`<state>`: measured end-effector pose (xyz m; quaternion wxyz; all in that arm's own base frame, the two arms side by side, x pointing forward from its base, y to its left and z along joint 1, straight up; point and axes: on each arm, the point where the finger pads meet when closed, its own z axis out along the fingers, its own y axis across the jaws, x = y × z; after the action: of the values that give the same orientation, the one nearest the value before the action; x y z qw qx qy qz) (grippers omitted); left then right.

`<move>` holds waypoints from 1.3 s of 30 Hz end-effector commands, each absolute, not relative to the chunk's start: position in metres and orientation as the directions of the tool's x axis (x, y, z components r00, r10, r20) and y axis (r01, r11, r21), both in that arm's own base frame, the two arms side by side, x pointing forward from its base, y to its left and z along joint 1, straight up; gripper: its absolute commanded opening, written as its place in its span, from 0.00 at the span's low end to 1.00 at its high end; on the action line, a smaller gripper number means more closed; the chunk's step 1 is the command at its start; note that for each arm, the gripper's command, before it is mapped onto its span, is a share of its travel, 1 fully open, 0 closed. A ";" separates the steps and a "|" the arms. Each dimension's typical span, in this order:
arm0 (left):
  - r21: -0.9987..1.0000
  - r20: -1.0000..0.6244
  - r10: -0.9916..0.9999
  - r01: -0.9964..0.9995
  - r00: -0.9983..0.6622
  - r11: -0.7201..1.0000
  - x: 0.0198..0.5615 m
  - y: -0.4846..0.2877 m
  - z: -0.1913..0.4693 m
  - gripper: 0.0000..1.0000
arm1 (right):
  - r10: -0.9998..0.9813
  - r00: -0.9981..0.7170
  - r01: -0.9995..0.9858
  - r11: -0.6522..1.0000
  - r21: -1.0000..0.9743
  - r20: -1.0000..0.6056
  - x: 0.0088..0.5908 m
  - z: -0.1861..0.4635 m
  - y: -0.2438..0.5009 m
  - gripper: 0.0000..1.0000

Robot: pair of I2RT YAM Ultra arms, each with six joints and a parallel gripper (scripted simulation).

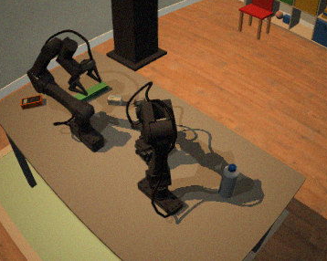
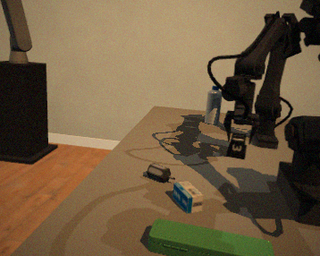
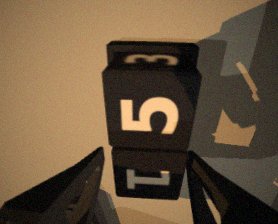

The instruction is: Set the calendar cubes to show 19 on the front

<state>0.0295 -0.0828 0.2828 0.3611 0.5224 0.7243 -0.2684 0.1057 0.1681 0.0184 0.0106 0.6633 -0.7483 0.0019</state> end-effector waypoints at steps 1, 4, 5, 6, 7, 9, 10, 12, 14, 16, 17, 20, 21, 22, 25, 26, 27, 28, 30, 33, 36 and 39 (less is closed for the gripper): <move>-0.013 -0.811 0.553 0.952 -0.190 0.307 0.028 -0.081 0.286 1.00 | -0.992 -0.122 -0.993 0.122 -0.003 -0.035 0.109 0.034 0.183 0.69; -0.013 -0.811 0.553 0.952 -0.190 0.307 0.028 -0.081 0.286 1.00 | -0.992 -0.122 -0.992 0.122 -0.008 -0.044 0.109 0.037 0.184 0.69; -0.013 -0.811 0.553 0.952 -0.190 0.307 0.028 -0.081 0.286 1.00 | -0.992 -0.122 -0.992 0.122 -0.008 -0.044 0.109 0.038 0.184 0.69; -0.013 -0.811 0.553 0.952 -0.190 0.307 0.028 -0.081 0.286 1.00 | -0.992 -0.122 -0.992 0.123 -0.008 -0.044 0.109 0.041 0.184 0.69; -0.013 -0.811 0.553 0.952 -0.190 0.307 0.028 -0.081 0.286 1.00 | -0.991 -0.123 -0.992 0.124 -0.008 -0.044 0.110 0.043 0.184 0.69; -0.013 -0.811 0.553 0.952 -0.190 0.307 0.028 -0.081 0.286 1.00 | -0.991 -0.124 -0.992 0.125 -0.008 -0.044 0.110 0.049 0.183 0.69; -0.013 -0.811 0.553 0.952 -0.190 0.307 0.028 -0.081 0.286 1.00 | -0.991 -0.129 -0.992 0.129 -0.008 -0.044 0.110 0.051 0.183 0.69; -0.013 -0.811 0.553 0.952 -0.190 0.307 0.028 -0.081 0.286 1.00 | -0.992 -0.121 -0.993 0.121 -0.009 -0.044 0.114 0.053 0.181 0.69; -0.013 -0.811 0.553 0.952 -0.190 0.307 0.028 -0.081 0.286 1.00 | -0.992 -0.122 -0.992 0.123 -0.011 -0.043 0.116 0.057 0.180 0.69; -0.013 -0.811 0.553 0.952 -0.190 0.307 0.028 -0.081 0.286 1.00 | -0.992 -0.122 -0.992 0.123 -0.012 -0.042 0.116 0.062 0.180 0.69; -0.013 -0.811 0.553 0.952 -0.190 0.307 0.028 -0.081 0.286 1.00 | -0.992 -0.123 -0.992 0.123 -0.012 -0.042 0.116 0.066 0.179 0.69; -0.013 -0.811 0.553 0.952 -0.190 0.307 0.028 -0.081 0.286 1.00 | -0.992 -0.123 -0.992 0.124 -0.013 -0.042 0.116 0.089 0.178 0.69; -0.013 -0.811 0.553 0.952 -0.190 0.307 0.028 -0.081 0.286 1.00 | -0.992 -0.123 -0.992 0.124 -0.013 -0.042 0.116 0.097 0.178 0.69; -0.013 -0.811 0.553 0.952 -0.190 0.307 0.028 -0.081 0.286 1.00 | -0.992 -0.123 -0.992 0.123 -0.016 -0.041 0.116 0.105 0.177 0.69; -0.013 -0.811 0.553 0.952 -0.190 0.307 0.028 -0.081 0.286 1.00 | -0.993 -0.117 -0.993 0.117 0.004 -0.001 0.109 0.107 0.173 0.69; -0.013 -0.811 0.553 0.952 -0.190 0.307 0.028 -0.081 0.286 1.00 | -0.993 -0.115 -0.993 0.115 0.001 -0.007 0.110 0.105 0.175 0.69; -0.013 -0.811 0.553 0.952 -0.190 0.307 0.028 -0.081 0.286 1.00 | -0.993 -0.115 -0.993 0.115 0.003 -0.003 0.109 0.104 0.174 0.69; -0.013 -0.811 0.553 0.952 -0.190 0.307 0.028 -0.081 0.286 1.00 | -0.993 -0.115 -0.993 0.115 0.005 0.000 0.109 0.103 0.174 0.69; -0.013 -0.811 0.553 0.952 -0.190 0.307 0.028 -0.081 0.286 1.00 | -0.993 -0.115 -0.993 0.115 0.007 0.003 0.109 0.102 0.174 0.69; -0.013 -0.811 0.553 0.952 -0.190 0.307 0.028 -0.081 0.286 1.00 | -0.992 -0.129 -0.992 0.129 0.011 -0.008 0.108 0.102 0.176 0.80; -0.013 -0.811 0.553 0.952 -0.190 0.307 0.028 -0.081 0.286 1.00 | -0.978 -0.191 -0.981 0.192 -0.009 -0.085 0.114 0.100 0.185 1.00; -0.013 -0.811 0.553 0.952 -0.190 0.307 0.028 -0.081 0.286 1.00 | -0.946 -0.270 -0.960 0.279 -0.027 -0.181 0.116 0.100 0.188 1.00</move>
<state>0.0295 -0.0828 0.2828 0.3611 0.5224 0.7243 -0.2684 0.1124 0.1791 0.0943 -0.0226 0.6391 -0.7687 -0.0153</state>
